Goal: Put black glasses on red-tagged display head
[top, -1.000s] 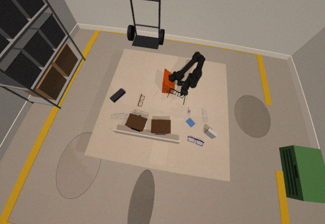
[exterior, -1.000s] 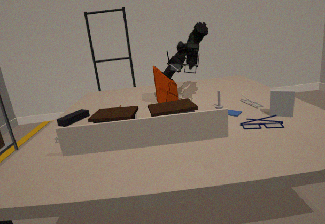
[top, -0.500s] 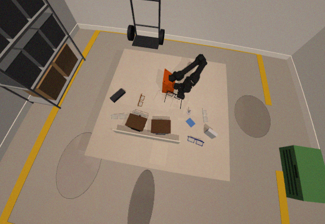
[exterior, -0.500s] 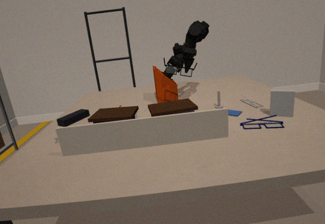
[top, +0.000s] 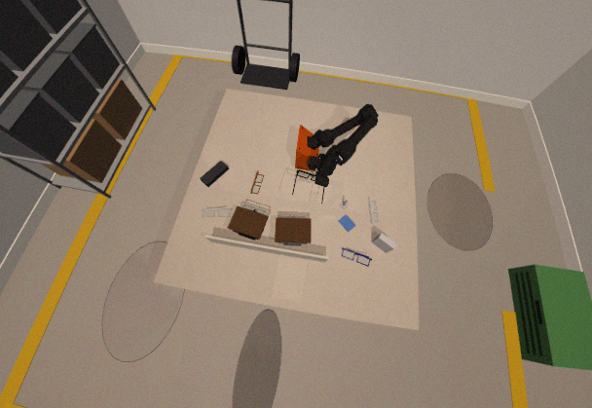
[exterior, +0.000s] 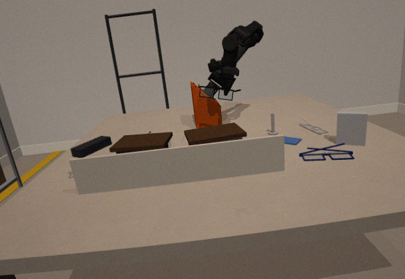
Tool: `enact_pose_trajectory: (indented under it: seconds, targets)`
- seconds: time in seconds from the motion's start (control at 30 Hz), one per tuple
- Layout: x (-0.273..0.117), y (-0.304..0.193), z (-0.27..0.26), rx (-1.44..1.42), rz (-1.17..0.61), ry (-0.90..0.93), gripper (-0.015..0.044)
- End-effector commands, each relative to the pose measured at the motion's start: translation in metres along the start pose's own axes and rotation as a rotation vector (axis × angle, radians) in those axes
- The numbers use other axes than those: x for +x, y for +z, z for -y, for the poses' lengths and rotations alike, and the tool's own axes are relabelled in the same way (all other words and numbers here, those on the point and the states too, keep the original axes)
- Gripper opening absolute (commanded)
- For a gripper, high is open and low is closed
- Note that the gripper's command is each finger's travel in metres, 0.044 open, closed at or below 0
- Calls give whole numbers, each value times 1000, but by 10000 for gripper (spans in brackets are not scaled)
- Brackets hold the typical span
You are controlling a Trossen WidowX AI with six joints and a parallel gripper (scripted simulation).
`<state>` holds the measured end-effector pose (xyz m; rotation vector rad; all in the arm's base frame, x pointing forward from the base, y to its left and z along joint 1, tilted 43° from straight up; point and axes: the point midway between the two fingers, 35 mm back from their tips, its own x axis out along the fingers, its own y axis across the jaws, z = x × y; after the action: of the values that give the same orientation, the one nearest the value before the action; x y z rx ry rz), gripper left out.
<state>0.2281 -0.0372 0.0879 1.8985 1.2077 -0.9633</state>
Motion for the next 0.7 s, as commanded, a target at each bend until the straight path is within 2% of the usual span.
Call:
enact_pose_trajectory:
  seconds: [0.0,0.67]
  targets:
    - [5,7,-5,-27,-20,-29,0]
    - [43,48,-8,-123,-151,-164,0]
